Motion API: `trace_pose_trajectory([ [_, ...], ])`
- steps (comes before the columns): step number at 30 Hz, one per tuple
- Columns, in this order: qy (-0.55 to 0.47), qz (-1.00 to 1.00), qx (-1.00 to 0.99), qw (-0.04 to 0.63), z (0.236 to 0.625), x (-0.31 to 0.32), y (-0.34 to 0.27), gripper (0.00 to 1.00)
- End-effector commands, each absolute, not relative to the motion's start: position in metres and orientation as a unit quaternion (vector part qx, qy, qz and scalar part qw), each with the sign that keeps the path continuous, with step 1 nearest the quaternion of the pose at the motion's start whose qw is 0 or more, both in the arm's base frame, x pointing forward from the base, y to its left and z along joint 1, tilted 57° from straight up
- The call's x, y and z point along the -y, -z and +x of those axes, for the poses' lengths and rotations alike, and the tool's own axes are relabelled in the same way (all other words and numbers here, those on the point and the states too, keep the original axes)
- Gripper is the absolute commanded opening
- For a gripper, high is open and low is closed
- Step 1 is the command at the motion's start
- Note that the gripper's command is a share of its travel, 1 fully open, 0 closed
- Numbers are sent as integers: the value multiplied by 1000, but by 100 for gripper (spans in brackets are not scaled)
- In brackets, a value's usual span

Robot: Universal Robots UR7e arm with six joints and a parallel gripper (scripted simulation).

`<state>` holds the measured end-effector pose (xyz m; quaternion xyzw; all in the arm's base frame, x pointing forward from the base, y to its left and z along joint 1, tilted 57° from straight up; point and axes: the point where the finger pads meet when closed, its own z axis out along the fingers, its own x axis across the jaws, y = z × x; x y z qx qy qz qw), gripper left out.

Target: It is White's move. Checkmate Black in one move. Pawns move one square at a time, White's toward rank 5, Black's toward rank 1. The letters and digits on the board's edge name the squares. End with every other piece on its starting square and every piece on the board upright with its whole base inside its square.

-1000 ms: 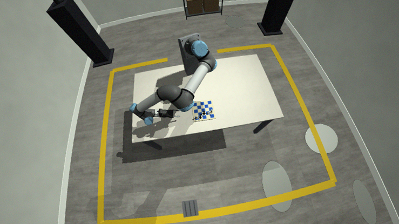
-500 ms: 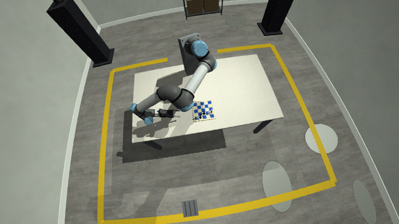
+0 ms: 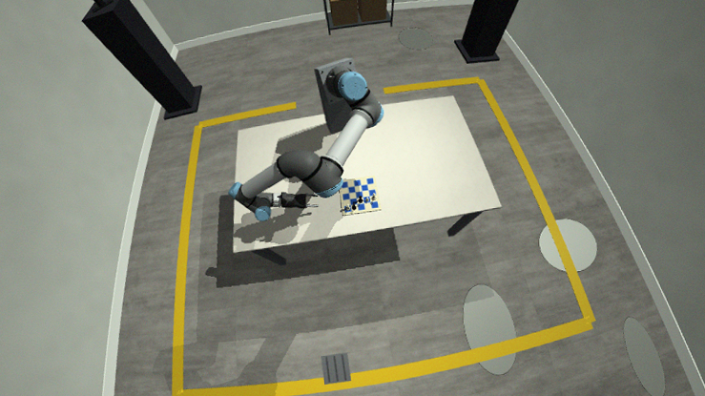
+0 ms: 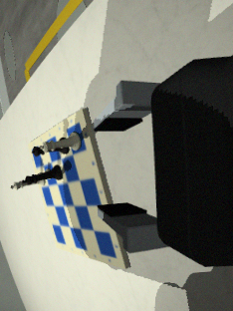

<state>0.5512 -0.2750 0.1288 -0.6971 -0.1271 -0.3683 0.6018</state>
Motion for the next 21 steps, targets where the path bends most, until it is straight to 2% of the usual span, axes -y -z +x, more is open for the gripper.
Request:
trace_pose_trajectory([
  [1, 369, -697, 127, 602, 551, 275, -129, 100],
  [12, 369, -697, 127, 601, 544, 276, -134, 100],
  [21, 369, -697, 127, 601, 499, 282, -163, 100],
])
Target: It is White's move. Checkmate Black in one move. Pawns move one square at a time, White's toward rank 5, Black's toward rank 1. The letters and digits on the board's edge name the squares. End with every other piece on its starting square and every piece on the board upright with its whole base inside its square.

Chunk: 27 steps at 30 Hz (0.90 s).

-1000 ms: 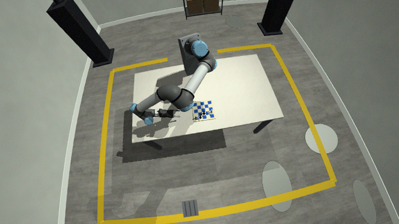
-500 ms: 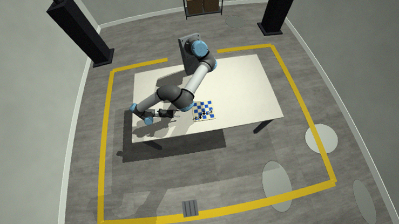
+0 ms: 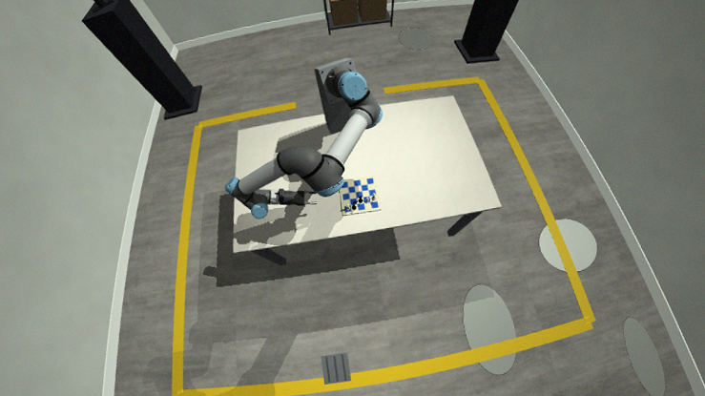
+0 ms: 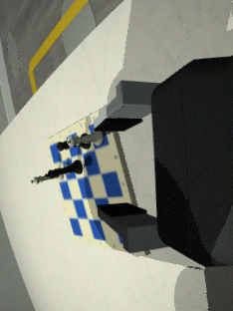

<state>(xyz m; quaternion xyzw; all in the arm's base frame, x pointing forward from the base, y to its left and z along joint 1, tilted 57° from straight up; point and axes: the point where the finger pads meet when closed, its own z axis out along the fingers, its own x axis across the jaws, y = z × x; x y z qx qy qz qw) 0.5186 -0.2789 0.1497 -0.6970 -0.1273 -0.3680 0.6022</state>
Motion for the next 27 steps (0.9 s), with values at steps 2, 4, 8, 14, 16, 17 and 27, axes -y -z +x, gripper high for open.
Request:
trace_pose_trajectory([
  [2, 369, -697, 127, 601, 499, 282, -163, 100],
  [4, 369, -697, 127, 601, 489, 284, -170, 100],
  [8, 369, -697, 127, 601, 477, 285, -177, 100],
  [14, 369, -697, 127, 601, 479, 285, -176, 100],
  [16, 369, -698, 128, 600, 479, 285, -176, 100],
  [17, 369, -698, 129, 600, 479, 285, -176, 100],
  [27, 372, -707, 144, 584, 479, 280, -173, 100],
])
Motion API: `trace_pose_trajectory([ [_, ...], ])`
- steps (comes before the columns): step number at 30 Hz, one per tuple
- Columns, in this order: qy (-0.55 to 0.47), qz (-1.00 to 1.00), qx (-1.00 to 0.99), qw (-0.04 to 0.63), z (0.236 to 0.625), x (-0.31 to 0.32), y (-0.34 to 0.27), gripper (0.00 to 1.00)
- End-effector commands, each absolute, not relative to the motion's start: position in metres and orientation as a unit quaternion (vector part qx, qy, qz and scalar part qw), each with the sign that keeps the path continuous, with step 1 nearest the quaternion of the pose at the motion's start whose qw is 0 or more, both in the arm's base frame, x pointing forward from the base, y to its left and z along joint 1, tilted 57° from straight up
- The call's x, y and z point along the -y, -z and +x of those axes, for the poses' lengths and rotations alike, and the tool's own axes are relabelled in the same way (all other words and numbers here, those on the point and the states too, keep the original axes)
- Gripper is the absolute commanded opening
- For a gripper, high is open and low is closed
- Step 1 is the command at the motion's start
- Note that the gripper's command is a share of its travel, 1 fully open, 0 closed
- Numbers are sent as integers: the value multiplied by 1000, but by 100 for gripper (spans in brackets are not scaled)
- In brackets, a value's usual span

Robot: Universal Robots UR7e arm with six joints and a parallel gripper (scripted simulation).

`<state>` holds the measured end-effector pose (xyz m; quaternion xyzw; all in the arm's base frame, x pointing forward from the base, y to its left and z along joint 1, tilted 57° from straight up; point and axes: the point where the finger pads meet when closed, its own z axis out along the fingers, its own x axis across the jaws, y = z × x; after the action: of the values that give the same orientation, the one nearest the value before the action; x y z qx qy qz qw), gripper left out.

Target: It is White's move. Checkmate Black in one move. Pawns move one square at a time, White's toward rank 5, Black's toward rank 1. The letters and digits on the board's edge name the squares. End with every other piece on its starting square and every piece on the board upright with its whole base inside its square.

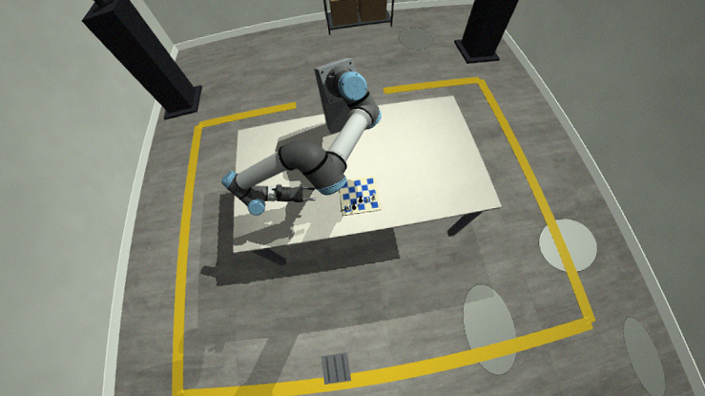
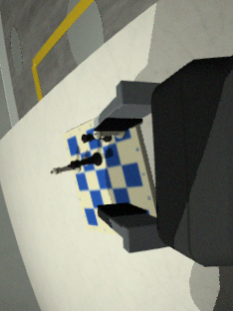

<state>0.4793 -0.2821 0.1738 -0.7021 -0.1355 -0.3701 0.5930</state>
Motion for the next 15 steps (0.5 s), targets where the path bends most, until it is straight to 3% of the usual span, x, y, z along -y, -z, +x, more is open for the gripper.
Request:
trace_pose_trajectory([
  [1, 372, -709, 148, 581, 479, 279, -172, 100],
  [15, 383, -744, 223, 499, 482, 258, -159, 100],
])
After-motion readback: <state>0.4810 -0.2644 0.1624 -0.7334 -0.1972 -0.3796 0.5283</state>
